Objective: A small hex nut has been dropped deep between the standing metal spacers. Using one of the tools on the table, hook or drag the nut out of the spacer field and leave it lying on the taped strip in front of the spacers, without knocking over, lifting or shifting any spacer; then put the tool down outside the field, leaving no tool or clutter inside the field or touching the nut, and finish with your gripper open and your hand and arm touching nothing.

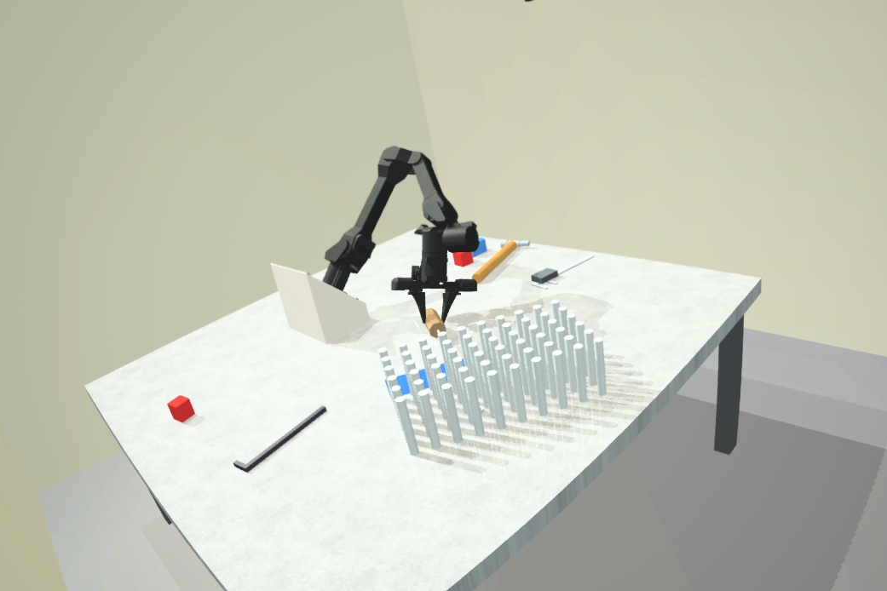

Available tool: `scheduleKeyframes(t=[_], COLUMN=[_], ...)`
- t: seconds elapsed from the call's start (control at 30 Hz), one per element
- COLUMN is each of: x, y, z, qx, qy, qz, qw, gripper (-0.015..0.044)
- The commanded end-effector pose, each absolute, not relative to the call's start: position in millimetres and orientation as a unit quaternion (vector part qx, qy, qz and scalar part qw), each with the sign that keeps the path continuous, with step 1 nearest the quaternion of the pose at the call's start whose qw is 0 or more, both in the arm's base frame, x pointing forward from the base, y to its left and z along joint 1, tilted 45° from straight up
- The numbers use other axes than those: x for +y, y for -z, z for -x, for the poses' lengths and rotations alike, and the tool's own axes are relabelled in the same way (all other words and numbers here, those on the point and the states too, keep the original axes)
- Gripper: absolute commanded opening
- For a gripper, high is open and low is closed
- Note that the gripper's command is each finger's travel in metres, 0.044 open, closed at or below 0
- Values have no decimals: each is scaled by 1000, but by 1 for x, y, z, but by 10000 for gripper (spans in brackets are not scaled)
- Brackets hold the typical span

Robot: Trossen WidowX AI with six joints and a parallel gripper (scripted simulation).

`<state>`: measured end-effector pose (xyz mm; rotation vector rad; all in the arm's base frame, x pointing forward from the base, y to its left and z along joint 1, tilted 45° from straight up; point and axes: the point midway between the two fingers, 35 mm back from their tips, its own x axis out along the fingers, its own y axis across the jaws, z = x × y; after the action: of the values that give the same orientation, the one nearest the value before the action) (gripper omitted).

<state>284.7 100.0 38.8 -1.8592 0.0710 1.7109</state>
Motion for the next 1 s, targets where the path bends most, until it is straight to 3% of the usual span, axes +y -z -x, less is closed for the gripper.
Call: scheduleKeyframes(t=[0.0, 0.97], x=[99, 94], y=[-39, -34], z=[-290, -307], qx=[24, 24], qy=[-643, -642], qz=[704, 705], qw=[302, 302], gripper=[0, 0])
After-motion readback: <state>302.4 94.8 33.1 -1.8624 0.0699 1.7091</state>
